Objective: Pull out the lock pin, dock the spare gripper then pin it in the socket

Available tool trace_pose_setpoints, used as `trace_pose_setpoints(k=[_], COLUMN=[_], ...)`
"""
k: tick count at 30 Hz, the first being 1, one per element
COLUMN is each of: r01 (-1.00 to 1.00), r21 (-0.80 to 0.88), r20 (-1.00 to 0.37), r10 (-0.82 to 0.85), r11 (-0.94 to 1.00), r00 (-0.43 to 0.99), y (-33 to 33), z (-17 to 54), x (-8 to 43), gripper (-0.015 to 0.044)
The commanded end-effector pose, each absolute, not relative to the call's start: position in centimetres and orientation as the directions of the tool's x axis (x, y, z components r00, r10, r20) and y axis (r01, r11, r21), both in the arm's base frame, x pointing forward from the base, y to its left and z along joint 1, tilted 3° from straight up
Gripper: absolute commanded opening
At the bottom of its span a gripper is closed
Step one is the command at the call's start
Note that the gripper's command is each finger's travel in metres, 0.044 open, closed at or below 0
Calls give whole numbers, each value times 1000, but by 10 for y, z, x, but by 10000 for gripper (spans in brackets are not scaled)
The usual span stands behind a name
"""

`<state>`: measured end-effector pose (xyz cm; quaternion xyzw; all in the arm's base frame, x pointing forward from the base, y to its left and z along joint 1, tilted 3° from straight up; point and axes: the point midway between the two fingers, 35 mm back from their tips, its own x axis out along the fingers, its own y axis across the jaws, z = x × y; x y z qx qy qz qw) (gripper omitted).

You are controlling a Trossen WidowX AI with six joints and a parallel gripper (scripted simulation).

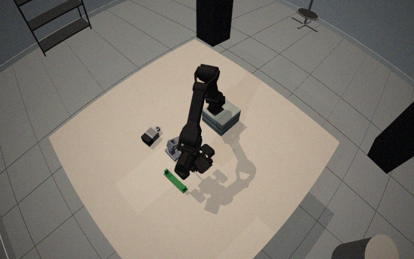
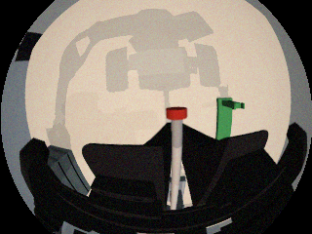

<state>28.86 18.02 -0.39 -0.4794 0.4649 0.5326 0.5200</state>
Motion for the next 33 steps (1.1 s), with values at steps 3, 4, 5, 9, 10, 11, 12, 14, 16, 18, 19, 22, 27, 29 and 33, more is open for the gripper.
trace_pose_setpoints(k=[3, 4, 5, 9, 10, 11, 12, 14, 16, 18, 19, 22, 27, 29, 33], r01=[-1000, -1000, -1000, -1000, -1000, -1000, -1000, -1000, -1000, -1000, -1000, -999, -999, -999, -999], r21=[-3, -1, 2, 7, 8, 8, 9, 10, 14, 14, 14, 14, 13, 12, 11], r20=[-994, -994, -994, -995, -995, -995, -995, -995, -995, -995, -995, -995, -995, -995, -995], r10=[108, 106, 105, 102, 102, 102, 101, 101, 99, 99, 99, 99, 99, 99, 100], r11=[-26, -27, -27, -27, -27, -28, -28, -28, -28, -28, -28, -29, -34, -36, -41], r00=[1, -2, -4, -10, -10, -11, -12, -13, -16, -16, -16, -16, -16, -16, -15], y=[180, 180, 180, 180, 180, 180, 180, 180, 179, 179, 179, 180, 188, 192, 199], z=[7, 9, 10, 15, 17, 19, 21, 22, 16, 16, 16, 16, 19, 20, 21], x=[289, 288, 288, 287, 287, 287, 287, 286, 286, 286, 286, 288, 301, 306, 317], gripper=[0, 0, 0, 0, 0, 0, 0, 0, 6, 0, 0, 0, 0, 0, 0])
